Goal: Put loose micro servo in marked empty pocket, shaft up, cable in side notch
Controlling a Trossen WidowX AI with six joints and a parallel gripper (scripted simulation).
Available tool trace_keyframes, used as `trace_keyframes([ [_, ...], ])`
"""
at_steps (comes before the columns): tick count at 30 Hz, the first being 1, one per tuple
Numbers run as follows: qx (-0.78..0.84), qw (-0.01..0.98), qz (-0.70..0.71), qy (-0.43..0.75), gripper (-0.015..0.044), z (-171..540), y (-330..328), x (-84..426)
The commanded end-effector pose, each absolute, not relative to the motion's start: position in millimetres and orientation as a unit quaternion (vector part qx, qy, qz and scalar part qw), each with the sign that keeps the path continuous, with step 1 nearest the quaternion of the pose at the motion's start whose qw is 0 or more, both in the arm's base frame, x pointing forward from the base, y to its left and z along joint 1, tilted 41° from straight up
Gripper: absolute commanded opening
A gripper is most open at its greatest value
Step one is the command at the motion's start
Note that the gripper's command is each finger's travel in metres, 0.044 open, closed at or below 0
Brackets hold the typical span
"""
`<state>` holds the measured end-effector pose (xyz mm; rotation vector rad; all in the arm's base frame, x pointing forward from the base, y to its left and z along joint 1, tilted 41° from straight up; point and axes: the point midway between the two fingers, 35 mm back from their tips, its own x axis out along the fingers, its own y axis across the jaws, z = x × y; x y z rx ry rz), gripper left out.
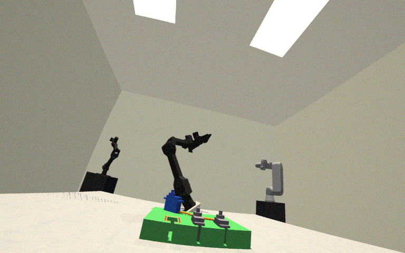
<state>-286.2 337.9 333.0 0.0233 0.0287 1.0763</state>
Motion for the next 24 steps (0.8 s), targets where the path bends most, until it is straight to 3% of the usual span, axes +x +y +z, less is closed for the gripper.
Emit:
trace_keyframes([
  [1,0.01,0.858,0.513,0.014,0.0426,332.6,338.9,-285.8],
  [24,-0.089,0.854,0.512,0.007,0.044,316.3,383.0,-234.0],
])
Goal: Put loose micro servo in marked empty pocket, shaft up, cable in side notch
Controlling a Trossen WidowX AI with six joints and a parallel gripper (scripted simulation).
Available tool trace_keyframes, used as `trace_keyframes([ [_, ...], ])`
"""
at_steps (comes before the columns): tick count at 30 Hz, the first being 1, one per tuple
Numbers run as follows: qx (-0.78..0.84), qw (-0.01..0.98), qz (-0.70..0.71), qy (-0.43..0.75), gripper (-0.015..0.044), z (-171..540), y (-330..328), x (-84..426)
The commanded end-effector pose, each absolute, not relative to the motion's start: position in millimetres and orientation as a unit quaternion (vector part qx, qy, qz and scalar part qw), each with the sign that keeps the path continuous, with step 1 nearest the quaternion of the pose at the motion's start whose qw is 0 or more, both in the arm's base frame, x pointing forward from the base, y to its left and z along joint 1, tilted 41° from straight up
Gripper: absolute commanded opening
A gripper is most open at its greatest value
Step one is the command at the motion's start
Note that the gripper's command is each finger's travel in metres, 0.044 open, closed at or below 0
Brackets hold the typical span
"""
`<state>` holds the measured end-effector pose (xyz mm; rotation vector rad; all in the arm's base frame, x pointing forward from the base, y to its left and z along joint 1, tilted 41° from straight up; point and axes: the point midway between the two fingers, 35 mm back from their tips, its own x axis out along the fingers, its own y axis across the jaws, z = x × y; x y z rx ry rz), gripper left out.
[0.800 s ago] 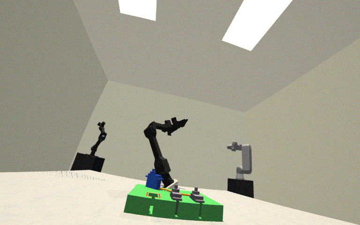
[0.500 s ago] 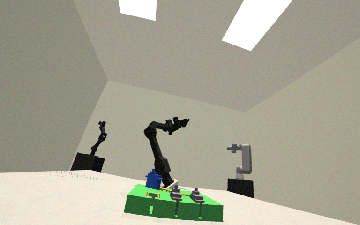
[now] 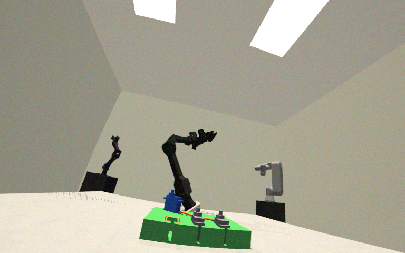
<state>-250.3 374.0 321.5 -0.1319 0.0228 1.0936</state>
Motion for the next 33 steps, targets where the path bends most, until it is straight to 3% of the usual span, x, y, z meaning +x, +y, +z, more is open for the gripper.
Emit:
trace_keyframes([
  [1,-0.101,0.857,0.506,0.005,0.044,313.8,387.2,-225.2],
  [17,-0.308,0.869,0.387,0.022,0.044,268.4,416.3,-61.1],
  [33,-0.492,0.818,0.266,0.134,0.044,219.8,362.1,91.9],
])
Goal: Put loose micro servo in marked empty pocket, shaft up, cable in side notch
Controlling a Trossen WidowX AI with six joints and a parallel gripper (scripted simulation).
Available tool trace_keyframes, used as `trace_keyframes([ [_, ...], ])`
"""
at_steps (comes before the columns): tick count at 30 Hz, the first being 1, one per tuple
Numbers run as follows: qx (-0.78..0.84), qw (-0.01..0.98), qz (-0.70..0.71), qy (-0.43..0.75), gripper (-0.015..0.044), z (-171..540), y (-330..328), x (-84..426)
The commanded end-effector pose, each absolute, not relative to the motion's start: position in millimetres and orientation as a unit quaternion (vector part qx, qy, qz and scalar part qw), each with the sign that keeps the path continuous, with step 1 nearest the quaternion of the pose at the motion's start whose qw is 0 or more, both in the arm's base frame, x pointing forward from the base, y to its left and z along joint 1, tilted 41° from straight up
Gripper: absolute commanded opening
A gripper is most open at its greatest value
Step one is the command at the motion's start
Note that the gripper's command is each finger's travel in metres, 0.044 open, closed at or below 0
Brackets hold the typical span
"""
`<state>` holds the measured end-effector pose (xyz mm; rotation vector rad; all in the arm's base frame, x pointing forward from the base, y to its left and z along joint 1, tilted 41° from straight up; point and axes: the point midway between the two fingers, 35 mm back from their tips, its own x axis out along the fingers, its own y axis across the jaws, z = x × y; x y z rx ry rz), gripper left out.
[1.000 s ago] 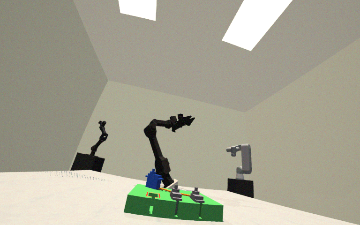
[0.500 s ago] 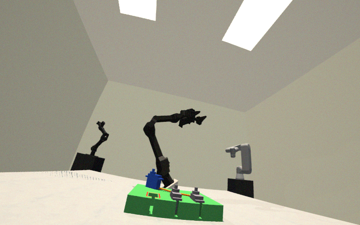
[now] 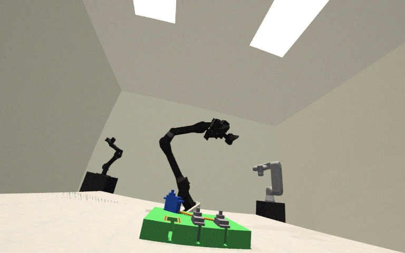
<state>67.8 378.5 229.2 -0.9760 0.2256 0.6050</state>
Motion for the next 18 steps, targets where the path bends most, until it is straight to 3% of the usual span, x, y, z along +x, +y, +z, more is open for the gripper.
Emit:
trace_keyframes([
  [1,-0.501,0.813,0.259,0.143,0.044,216.9,356.2,100.0],
  [18,-0.608,0.698,0.16,0.343,0.044,176.4,227.5,196.5],
])
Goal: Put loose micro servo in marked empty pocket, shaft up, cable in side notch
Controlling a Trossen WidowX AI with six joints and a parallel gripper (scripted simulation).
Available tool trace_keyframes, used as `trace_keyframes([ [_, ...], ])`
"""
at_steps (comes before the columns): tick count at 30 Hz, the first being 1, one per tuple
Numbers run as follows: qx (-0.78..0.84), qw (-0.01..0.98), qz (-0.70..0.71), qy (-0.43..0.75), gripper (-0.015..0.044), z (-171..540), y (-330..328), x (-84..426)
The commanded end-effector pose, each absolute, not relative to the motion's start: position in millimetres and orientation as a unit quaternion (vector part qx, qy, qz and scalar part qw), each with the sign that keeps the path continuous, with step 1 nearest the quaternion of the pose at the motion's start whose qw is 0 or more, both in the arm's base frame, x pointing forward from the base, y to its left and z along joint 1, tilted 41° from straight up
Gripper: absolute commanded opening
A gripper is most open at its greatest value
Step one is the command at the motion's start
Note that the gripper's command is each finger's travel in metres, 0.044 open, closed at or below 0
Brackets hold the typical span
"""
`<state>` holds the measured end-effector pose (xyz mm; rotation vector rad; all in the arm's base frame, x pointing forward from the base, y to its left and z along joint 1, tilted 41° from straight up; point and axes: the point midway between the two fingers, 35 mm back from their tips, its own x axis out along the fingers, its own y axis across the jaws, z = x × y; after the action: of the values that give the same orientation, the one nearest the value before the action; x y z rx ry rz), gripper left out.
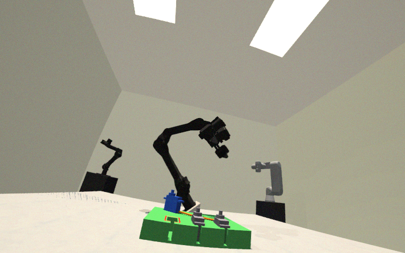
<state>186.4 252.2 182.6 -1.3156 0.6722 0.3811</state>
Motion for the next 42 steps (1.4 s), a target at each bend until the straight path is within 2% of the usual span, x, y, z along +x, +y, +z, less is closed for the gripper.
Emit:
trace_keyframes([
  [1,-0.611,0.69,0.155,0.356,0.044,174.7,219.1,199.8],
  [12,-0.614,0.597,0.117,0.503,0.044,160.3,127.2,215.2],
  [23,-0.568,0.496,0.108,0.648,0.044,152.8,45.2,190.1],
  [42,-0.563,0.49,0.107,0.657,0.044,130.5,25.0,190.4],
])
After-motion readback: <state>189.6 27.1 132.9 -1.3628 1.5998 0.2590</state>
